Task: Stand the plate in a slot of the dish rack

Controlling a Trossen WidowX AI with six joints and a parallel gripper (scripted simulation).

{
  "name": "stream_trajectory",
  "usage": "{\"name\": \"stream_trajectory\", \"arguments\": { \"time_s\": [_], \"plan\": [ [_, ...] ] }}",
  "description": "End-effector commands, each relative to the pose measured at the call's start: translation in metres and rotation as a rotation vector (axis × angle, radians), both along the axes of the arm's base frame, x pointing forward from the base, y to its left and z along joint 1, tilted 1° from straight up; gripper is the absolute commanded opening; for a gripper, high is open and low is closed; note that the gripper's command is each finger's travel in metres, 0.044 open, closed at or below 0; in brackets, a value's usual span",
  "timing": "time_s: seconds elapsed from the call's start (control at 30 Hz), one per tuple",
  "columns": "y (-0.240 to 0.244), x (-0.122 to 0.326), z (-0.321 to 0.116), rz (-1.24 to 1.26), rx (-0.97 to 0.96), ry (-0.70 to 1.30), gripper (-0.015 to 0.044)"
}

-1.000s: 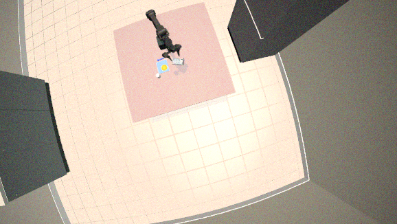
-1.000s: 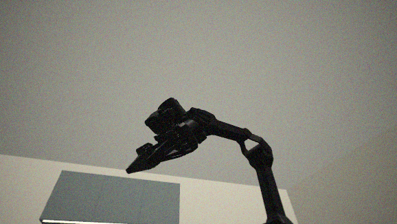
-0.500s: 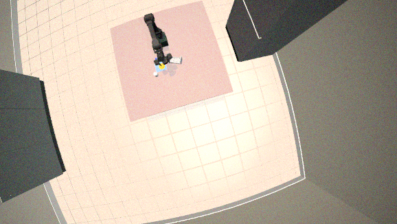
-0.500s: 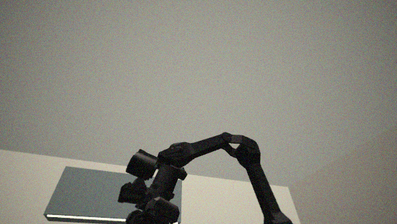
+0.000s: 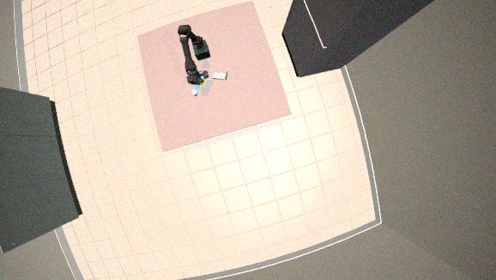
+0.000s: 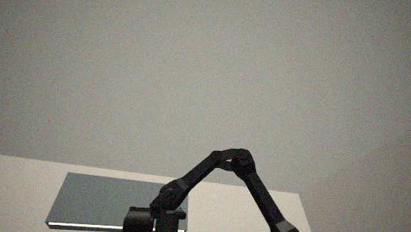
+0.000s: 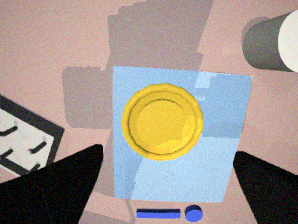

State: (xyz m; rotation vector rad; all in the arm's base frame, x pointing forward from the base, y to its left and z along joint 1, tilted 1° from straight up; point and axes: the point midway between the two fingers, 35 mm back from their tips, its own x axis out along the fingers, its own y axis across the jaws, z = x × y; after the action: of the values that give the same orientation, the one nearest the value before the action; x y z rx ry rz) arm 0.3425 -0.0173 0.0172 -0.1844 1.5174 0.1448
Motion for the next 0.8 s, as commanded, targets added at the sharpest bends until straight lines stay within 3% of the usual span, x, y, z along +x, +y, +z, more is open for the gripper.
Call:
{"name": "stream_trajectory", "arguments": {
  "time_s": [0.0, 0.77],
  "plan": [
    [0.0, -0.004, -0.007, 0.004, 0.008, 0.023, 0.04],
    [0.0, 0.0, -0.044, 0.004, 0.008, 0.023, 0.04]
  ]
}}
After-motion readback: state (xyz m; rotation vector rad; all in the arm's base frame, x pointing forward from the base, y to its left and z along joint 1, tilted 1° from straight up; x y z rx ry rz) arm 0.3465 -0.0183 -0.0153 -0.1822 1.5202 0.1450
